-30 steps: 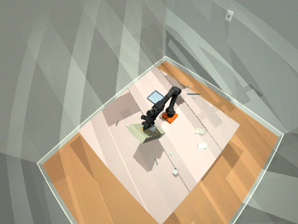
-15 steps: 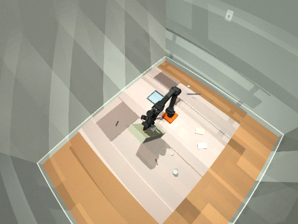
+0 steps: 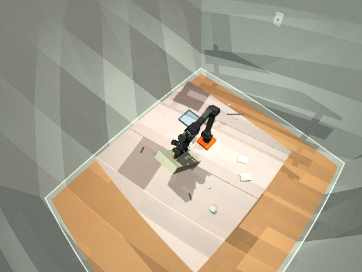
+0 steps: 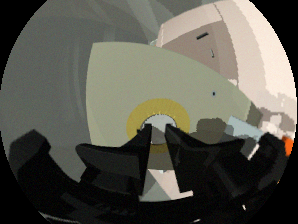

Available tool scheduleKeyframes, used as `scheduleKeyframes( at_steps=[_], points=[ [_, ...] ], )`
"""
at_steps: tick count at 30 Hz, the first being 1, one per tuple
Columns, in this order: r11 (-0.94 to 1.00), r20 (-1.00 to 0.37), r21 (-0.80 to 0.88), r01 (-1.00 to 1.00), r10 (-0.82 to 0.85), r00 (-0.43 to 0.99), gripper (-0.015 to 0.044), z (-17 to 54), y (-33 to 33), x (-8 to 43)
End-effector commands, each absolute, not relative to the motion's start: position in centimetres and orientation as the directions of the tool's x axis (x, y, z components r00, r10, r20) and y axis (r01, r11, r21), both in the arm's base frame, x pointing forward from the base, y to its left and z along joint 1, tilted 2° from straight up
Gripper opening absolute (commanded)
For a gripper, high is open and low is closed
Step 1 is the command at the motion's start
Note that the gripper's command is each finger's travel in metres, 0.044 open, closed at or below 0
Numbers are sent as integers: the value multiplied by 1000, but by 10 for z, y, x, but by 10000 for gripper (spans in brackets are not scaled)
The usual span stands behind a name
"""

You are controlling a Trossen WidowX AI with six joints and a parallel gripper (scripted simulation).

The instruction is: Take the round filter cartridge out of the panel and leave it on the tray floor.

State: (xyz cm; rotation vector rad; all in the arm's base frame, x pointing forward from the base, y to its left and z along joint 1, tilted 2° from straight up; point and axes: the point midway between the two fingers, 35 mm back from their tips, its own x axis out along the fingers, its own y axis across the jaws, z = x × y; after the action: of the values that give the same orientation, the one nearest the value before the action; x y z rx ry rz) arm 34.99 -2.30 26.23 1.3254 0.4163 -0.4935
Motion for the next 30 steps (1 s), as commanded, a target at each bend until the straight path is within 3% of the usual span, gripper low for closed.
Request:
scheduleKeyframes(
  at_steps=[1, 24, 30],
  points=[
    [175, -549, 812, 557, -98, 830, 0, 259, -22, 358],
    [175, -549, 812, 557, -98, 830, 0, 259, -22, 358],
    [172, -553, 809, 562, -101, 827, 0, 281, -19, 327]
  ],
)
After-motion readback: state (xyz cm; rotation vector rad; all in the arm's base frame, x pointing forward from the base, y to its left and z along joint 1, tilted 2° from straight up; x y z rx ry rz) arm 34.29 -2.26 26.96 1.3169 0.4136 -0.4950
